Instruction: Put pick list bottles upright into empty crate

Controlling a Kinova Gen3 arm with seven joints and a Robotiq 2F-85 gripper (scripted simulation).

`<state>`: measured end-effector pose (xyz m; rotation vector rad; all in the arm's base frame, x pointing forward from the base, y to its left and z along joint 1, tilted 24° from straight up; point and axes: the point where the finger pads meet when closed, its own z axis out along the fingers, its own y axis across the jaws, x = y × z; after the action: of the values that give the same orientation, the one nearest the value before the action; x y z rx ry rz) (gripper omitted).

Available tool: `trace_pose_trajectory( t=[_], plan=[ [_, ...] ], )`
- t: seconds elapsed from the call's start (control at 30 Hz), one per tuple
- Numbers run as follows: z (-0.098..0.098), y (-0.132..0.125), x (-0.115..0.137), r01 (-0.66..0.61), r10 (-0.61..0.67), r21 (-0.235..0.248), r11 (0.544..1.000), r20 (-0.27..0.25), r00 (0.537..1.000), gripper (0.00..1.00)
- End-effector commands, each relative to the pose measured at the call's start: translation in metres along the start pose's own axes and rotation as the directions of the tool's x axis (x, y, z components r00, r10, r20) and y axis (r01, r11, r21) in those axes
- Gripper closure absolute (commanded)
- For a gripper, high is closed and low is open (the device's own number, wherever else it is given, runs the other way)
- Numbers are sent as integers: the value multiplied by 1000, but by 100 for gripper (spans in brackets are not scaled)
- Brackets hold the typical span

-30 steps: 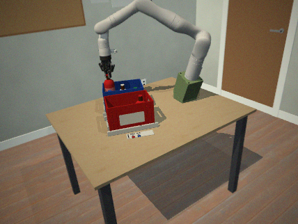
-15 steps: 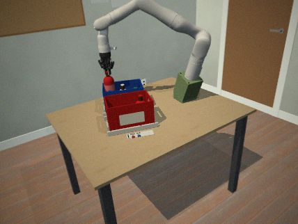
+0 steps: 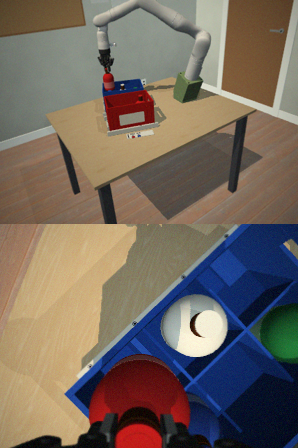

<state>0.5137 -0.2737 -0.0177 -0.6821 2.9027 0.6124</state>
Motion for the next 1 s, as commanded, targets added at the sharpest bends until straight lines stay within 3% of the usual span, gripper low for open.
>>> trace_pose_trajectory(
  t=[0.0,0.97],
  plan=[
    [-6,-1,0,0,0,3,1000,1,1000,90],
    [-48,-1,0,0,0,3,1000,1,1000,90]
  ],
)
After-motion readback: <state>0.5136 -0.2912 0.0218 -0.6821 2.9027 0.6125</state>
